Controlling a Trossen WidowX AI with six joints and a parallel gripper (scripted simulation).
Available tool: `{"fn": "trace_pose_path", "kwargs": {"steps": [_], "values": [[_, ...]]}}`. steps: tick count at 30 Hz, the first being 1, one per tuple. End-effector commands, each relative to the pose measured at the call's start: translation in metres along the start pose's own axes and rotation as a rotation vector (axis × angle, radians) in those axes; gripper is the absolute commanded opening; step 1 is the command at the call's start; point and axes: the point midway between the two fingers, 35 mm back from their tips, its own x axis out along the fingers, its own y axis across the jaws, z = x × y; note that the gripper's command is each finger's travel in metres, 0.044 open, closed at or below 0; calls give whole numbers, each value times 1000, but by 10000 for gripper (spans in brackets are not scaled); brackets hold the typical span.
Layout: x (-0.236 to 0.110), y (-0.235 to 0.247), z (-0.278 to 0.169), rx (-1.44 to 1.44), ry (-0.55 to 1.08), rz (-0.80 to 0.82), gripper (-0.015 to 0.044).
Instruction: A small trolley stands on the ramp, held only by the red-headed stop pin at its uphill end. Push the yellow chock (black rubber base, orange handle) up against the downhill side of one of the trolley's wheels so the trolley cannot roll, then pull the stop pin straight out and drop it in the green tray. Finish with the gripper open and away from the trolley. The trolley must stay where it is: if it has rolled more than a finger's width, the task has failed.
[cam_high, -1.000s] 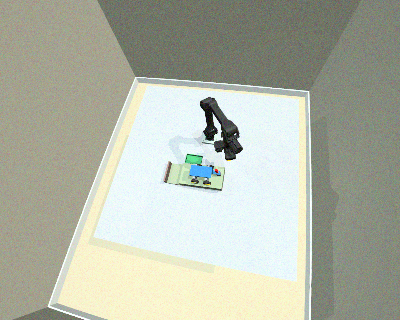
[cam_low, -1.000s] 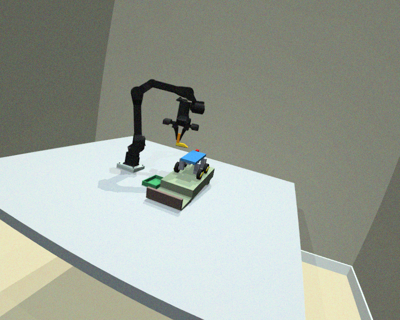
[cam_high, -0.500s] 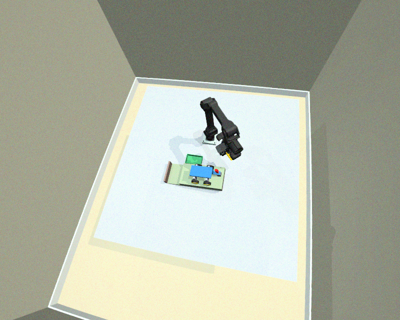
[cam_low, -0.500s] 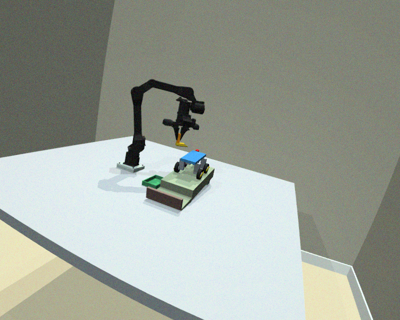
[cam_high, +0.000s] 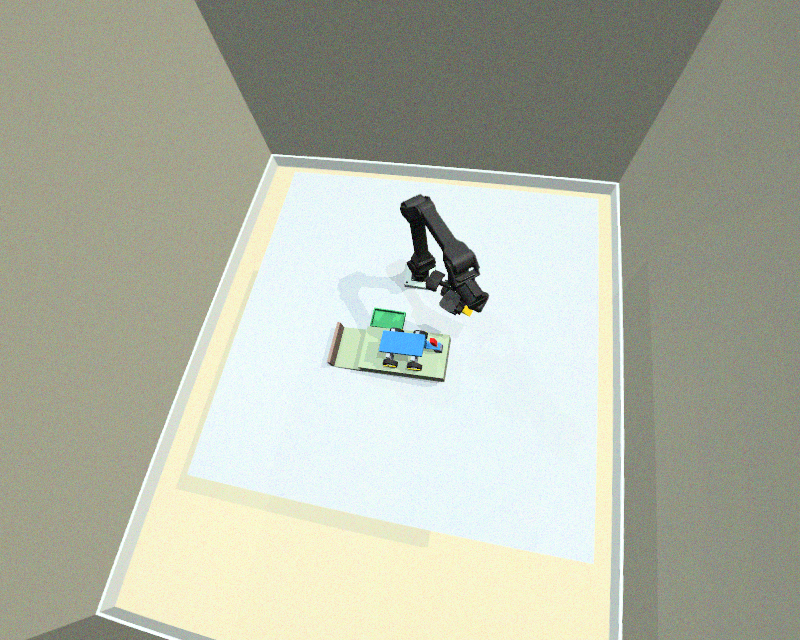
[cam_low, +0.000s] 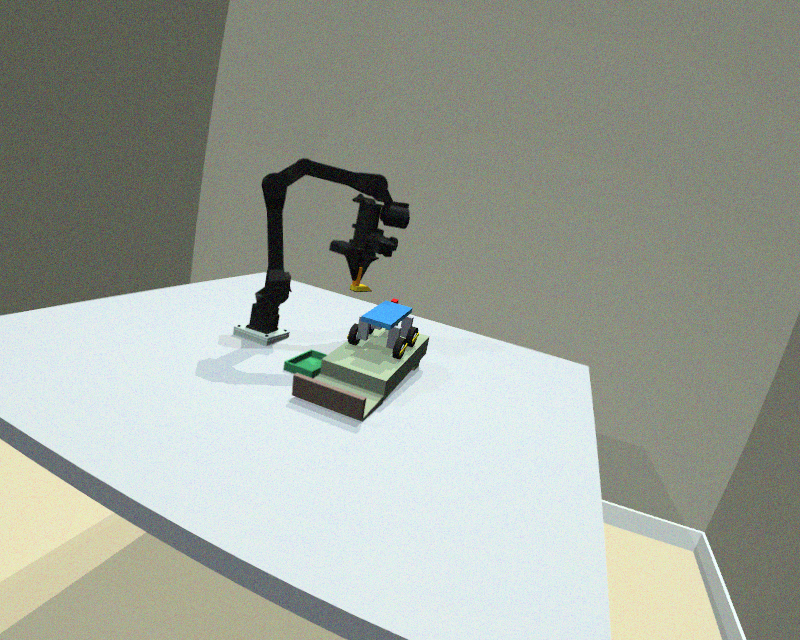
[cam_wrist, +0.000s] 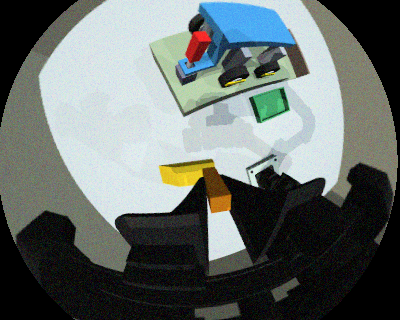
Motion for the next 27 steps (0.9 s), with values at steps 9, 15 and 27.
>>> {"fn": "trace_pose_path", "kwargs": {"steps": [9, 15, 27], "values": [[0, 0, 0, -271, 3, -2, 0], [0, -4, 2, -282, 3, -2, 0], [3, -37, 27, -331, 1, -6, 0]]}}
